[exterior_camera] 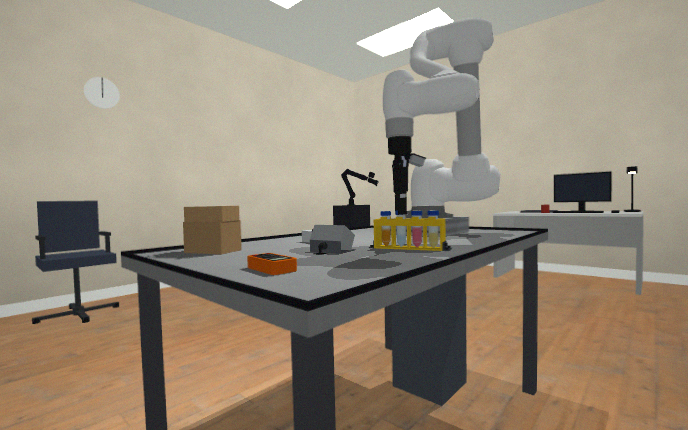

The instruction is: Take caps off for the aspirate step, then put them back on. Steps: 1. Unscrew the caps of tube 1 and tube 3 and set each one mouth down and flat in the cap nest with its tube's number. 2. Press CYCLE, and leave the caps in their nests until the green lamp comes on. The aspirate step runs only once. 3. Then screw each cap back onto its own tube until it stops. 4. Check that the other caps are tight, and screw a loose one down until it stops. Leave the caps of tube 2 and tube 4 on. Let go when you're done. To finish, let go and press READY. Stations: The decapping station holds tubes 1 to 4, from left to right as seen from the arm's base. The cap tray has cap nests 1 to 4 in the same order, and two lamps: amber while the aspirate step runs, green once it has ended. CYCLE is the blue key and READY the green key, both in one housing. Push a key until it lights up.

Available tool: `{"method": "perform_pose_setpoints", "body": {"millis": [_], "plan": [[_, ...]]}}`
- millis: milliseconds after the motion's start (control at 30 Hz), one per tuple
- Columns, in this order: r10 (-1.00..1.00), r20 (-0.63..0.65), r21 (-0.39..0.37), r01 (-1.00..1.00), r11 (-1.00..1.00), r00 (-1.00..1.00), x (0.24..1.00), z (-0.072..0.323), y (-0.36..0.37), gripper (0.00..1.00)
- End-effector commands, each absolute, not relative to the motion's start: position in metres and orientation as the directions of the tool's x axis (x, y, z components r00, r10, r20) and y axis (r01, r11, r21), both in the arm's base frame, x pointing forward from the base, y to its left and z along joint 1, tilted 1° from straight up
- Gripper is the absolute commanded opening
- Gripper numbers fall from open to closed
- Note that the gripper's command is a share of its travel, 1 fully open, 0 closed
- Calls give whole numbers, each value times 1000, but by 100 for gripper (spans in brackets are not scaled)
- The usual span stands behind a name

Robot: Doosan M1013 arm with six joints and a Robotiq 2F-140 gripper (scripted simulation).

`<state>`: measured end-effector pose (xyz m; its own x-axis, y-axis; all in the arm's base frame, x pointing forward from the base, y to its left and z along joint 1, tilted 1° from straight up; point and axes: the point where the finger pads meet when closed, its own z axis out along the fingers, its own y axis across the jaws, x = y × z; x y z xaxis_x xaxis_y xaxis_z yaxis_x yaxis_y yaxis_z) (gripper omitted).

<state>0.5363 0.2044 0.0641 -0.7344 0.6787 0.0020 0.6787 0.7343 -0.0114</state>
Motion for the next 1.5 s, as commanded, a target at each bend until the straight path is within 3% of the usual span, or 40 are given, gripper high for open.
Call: {"method": "perform_pose_setpoints", "body": {"millis": [0, 233, 600, 1000, 1200, 1233, 1467], "plan": [[679, 2, -10, 679, 734, -734, 537, 65, 205, 30], [679, 2, -10, 679, 734, -734, 537, 65, 205, 30], [962, -4, -10, 962, 271, -271, 537, 65, 205, 30], [975, -8, -7, 975, -221, 221, 537, 65, 205, 30], [975, -8, -7, 975, -221, 221, 537, 64, 205, 30], [975, -8, -7, 975, -221, 221, 537, 64, 205, 41], [975, -7, -7, 975, -220, 220, 537, 64, 205, 41]]}}
